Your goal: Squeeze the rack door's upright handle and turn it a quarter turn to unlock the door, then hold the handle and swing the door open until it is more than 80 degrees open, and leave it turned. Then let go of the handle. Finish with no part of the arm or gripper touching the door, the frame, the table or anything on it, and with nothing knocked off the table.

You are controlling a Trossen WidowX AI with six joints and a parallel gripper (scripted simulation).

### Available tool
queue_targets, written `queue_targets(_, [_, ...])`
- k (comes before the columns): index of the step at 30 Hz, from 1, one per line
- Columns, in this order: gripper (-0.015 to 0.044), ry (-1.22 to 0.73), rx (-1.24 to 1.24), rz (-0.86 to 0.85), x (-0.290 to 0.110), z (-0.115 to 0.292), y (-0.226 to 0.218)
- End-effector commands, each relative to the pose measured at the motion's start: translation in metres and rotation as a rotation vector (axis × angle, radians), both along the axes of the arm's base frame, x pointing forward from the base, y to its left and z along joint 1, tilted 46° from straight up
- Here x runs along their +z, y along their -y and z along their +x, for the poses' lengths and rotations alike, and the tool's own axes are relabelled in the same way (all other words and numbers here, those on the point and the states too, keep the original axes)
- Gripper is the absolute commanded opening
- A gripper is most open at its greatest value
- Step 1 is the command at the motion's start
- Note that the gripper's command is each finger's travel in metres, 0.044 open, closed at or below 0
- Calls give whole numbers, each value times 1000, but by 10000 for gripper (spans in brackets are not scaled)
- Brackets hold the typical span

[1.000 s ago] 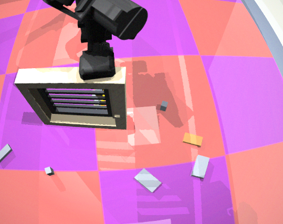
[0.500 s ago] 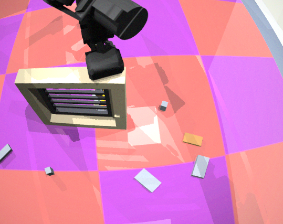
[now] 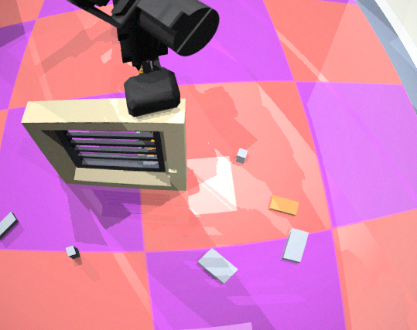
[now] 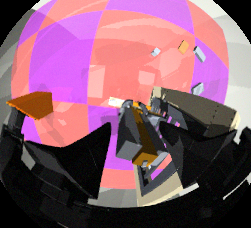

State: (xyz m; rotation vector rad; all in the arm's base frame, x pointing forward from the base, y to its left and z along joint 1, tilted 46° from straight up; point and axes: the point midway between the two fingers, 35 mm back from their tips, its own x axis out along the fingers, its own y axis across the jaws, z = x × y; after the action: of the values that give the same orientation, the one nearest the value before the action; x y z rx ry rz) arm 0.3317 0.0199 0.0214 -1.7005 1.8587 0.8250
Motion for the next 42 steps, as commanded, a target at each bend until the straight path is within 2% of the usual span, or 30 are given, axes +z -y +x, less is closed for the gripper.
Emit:
queue_targets(1, [298, 109, -115, -18, 0, 0, 3])
queue_targets(42, [298, 1532, -1548, -239, 0, 0, 3])
